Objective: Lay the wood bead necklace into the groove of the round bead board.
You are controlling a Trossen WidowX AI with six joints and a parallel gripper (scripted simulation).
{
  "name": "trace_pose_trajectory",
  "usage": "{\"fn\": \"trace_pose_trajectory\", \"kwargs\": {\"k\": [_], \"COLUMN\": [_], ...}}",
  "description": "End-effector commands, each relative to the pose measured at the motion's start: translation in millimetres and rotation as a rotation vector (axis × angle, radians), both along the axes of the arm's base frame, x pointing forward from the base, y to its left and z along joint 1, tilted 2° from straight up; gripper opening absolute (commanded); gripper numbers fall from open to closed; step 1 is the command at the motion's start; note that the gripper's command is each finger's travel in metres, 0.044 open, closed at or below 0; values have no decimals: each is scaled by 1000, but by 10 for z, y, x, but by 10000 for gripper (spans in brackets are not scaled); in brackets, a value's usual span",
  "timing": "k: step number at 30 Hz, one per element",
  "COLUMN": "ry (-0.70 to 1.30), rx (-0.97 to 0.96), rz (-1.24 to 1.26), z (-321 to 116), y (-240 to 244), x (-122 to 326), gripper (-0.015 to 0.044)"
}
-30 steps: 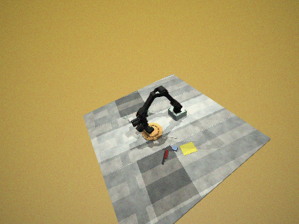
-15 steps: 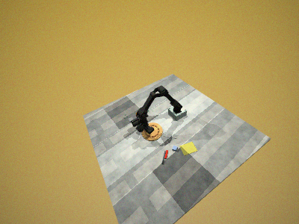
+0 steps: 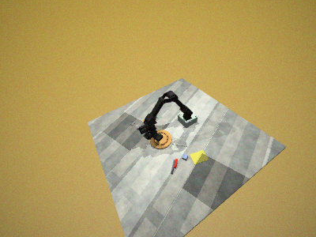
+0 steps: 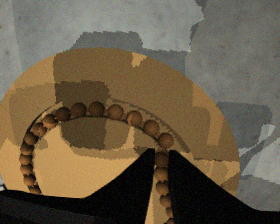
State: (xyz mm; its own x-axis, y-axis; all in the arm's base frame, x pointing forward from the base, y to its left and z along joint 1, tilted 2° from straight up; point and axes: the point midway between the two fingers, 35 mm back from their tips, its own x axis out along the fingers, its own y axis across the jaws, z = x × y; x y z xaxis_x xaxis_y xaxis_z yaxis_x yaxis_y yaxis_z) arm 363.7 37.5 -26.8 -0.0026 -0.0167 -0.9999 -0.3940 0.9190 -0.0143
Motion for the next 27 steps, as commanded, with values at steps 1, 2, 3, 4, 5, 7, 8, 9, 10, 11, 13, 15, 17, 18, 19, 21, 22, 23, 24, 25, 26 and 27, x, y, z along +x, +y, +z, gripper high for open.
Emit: {"fn": "trace_pose_trajectory", "kwargs": {"k": [1,2,3,4,5,7,8,9,10,11,13,15,17,18,19,21,22,23,24,25,26,27], "ry": [1,1,1,1,1,0,0,0,0,0,0,0,0,0,0,0,0,0,-2,-2,-2,-2], "rx": [-3,-3,-3,-3,-3,-3,-3,-4,-4,-4,-4,-4,-4,-4,-4,-4,-4,-4,-1,-1,-1,-1], "rz": [-4,-4,-4,-4,-4,-4,-4,-4,-4,-4,-4,-4,-4,-4,-4,-4,-4,-4,-9,-9,-9,-9], "z": [49,49,49,49,49,51,51,52,52,52,52,52,41,28,12,-17,-25,-28,9,9,9,9], "y": [-5,-5,-5,-8,-18,-56,-73,-83,-87,-87,-87,-87,-87,-87,-87,-88,-88,-88,-81,-81,-81,-81], "x": [-7,-7,-7,-4,4,37,51,59,62,62,62,62,62,62,62,61,61,60,65,65,65,65], "gripper": [0,0,0,0,0,0,0,0,0,0,0,0,0,0,0,0,0,0,26,53,79,105]}}
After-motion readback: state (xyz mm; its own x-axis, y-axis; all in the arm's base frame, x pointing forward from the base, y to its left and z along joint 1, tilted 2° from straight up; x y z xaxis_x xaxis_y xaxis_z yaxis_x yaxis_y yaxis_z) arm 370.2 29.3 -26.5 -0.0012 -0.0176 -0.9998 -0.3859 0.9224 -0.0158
